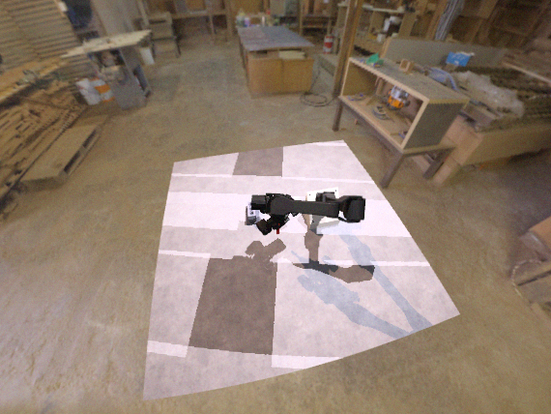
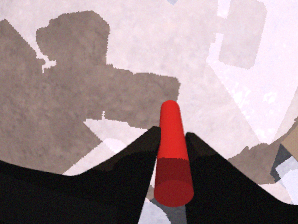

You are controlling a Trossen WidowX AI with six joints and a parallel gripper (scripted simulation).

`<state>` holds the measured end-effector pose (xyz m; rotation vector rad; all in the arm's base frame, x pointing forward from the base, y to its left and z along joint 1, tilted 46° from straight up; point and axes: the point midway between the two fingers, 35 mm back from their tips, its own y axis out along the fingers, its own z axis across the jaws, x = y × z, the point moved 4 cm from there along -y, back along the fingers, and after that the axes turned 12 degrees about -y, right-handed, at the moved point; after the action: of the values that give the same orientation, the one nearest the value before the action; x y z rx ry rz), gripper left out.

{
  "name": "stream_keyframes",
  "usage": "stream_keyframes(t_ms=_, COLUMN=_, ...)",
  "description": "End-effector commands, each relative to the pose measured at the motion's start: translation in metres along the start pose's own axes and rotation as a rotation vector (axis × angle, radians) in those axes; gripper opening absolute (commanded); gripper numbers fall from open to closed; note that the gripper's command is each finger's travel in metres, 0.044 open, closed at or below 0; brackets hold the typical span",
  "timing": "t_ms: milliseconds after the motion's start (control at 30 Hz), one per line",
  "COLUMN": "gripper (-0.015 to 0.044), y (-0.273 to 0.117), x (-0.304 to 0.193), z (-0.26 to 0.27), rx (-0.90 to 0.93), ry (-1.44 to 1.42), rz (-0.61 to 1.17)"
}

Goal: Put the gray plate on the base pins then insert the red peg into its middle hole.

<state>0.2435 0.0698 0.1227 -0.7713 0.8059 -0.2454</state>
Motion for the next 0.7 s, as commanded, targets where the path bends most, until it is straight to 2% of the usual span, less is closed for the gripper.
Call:
stream_keyframes(t_ms=0, gripper=0.0000, y=0.000, x=0.000, z=0.000, rx=0.000, ry=0.000, rz=0.000)
stream_keyframes(t_ms=667, gripper=0.0000, y=-0.008, x=0.059, z=0.006, rx=-0.006, ry=0.011, rz=-0.015)
